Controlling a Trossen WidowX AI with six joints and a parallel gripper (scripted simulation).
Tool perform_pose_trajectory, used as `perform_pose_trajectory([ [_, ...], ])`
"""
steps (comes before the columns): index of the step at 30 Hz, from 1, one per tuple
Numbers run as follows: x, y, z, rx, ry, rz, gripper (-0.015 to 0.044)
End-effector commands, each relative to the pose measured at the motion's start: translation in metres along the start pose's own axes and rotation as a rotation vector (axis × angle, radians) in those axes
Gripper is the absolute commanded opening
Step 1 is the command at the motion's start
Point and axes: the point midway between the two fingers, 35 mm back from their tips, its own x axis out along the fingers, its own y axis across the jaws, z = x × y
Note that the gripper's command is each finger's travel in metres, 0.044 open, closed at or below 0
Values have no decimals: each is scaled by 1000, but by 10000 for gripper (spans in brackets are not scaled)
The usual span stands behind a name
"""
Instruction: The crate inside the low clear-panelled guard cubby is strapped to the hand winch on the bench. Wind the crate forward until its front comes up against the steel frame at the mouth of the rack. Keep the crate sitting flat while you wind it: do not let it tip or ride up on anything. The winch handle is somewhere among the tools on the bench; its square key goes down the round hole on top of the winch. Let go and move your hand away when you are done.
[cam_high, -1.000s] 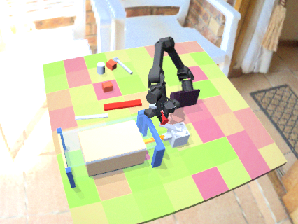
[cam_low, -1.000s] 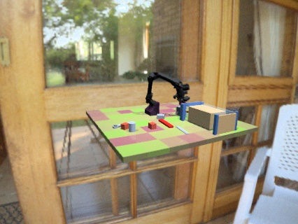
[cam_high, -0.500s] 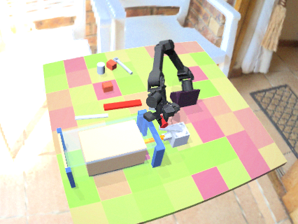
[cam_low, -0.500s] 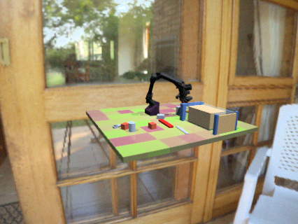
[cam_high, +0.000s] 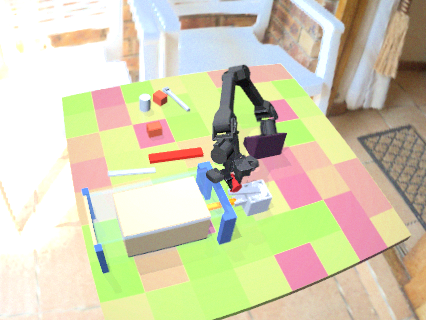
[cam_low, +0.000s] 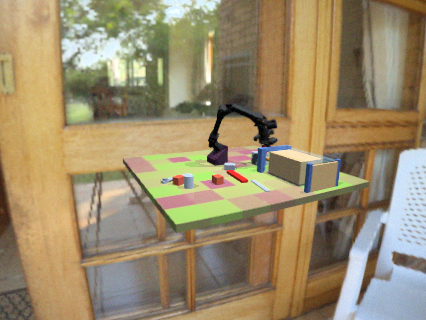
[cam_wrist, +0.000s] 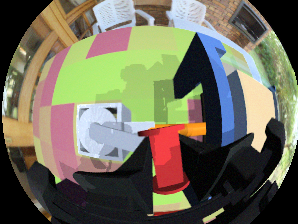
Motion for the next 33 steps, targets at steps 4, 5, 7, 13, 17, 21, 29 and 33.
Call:
perform_pose_trajectory([
  [4, 8, -5, 22, -1, -25, -12, 0],
  [5, 9, -5, 23, -1, -25, -12, 0],
  [7, 10, -5, 26, -1, -25, -12, 0],
  [13, 13, -5, 34, -1, -26, -12, 0],
  [17, 15, -4, 40, -1, -27, -12, 0],
  [21, 18, -3, 45, -1, -27, -12, 0],
  [29, 22, 0, 56, -1, -28, -12, 0],
  [33, 24, 2, 61, -1, -28, -12, 0],
])
